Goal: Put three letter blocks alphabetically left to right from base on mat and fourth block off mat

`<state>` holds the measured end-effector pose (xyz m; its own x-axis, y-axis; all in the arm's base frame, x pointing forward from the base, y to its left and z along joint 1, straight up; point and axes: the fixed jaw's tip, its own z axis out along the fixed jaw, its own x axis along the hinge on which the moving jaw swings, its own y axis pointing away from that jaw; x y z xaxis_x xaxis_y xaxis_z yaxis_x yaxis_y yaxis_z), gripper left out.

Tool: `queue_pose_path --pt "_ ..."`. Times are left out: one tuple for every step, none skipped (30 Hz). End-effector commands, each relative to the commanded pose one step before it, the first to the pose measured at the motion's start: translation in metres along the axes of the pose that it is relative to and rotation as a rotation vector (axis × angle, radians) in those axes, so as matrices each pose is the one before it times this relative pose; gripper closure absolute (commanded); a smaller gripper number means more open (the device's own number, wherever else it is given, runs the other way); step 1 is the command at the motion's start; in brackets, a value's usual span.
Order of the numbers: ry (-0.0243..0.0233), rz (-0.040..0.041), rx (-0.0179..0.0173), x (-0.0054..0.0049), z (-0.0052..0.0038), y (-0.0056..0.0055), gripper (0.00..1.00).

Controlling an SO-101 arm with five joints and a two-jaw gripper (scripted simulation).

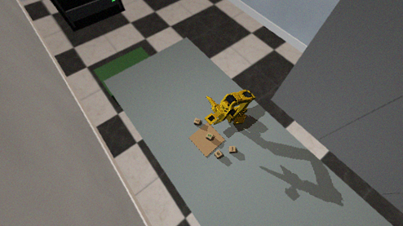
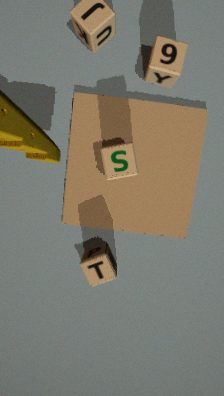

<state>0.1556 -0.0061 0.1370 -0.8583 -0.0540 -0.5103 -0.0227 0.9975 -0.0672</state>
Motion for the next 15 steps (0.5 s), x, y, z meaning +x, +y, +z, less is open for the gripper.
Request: queue_pose_path --pt "-0.06139 0.00363 0.00293 -0.00769 -0.009732 0.00017 0.0" --pt "0.00226 0.00054 -0.00047 0.00036 0.000083 0.0001 0.0" --pt "0.00529 0.00126 -0.00109 0.00085 0.000193 0.00023 0.0" --pt "0.00874 0.00207 -0.00177 0.0014 0.000317 0.00038 0.0" --pt "0.01204 0.00284 -0.00238 0.00193 0.000434 0.00051 0.0" --pt "0.01473 0.00345 -0.00281 0.00236 0.000528 0.00061 0.0" --pt "0.01649 0.00383 -0.00301 0.00263 0.00059 0.00067 0.0" --pt "0.01712 0.00395 -0.00298 0.00272 0.000612 0.00067 0.0" --pt "0.01653 0.00379 -0.00274 0.00262 0.000593 0.00062 0.0" --pt "0.01481 0.00337 -0.00233 0.00234 0.000534 0.00054 0.0" --pt "0.01213 0.00275 -0.00183 0.00192 0.00044 0.00043 0.0" --pt "0.00882 0.00199 -0.00128 0.00139 0.000323 0.0003 0.0" --pt "0.00534 0.0012 -0.00076 0.00084 0.000197 0.00018 0.0" --pt "0.00228 0.00051 -0.00032 0.00036 0.000085 0.00008 0.0" --pt "0.00037 0.00008 -0.00005 0.00006 0.000014 0.00001 0.0"
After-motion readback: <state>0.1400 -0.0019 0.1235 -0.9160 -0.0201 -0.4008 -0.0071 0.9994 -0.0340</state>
